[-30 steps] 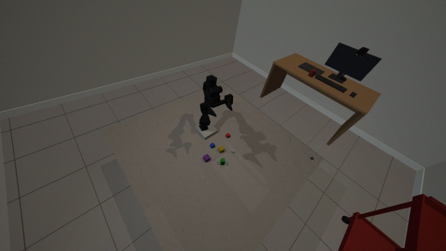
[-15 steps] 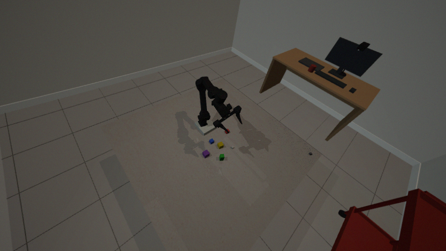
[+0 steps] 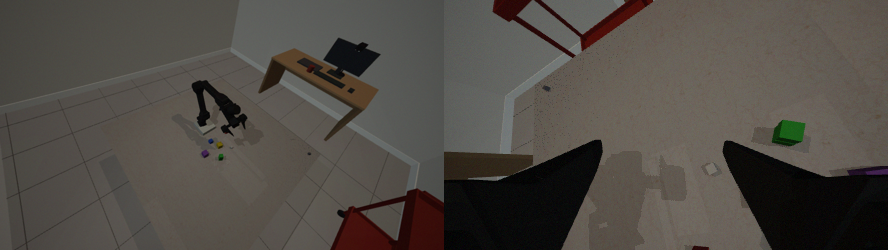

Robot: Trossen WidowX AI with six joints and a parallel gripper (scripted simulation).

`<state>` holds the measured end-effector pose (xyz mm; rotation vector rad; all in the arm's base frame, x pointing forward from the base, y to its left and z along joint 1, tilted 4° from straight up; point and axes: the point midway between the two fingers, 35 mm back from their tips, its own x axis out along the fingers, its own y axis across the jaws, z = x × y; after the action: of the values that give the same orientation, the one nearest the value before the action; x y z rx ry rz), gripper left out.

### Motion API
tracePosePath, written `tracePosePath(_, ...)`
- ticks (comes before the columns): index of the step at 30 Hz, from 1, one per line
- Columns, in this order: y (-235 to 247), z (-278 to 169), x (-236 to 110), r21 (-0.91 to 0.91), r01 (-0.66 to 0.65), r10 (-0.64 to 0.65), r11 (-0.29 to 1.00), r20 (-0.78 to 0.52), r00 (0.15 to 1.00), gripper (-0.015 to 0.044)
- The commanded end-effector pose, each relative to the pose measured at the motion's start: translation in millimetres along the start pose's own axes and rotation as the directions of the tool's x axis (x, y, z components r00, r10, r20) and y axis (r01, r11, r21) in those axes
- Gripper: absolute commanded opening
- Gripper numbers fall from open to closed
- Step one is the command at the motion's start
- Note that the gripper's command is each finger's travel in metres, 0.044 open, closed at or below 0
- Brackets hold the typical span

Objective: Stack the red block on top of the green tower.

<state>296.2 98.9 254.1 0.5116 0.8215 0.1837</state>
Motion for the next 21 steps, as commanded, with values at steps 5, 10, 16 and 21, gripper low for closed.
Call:
tracePosePath(5,1,-80,28,-0.031,0.105,-0.109,0.994,-0.259,0.96,0.044)
tracePosePath(10,-3,-127,34,-0.095,0.175,-0.198,0.98,-0.384,0.902,0.044)
tracePosePath(16,-13,-179,31,-0.209,0.256,-0.328,0.944,-0.487,0.81,0.044)
tracePosePath(21,-26,-215,22,-0.324,0.312,-0.444,0.893,-0.527,0.725,0.044)
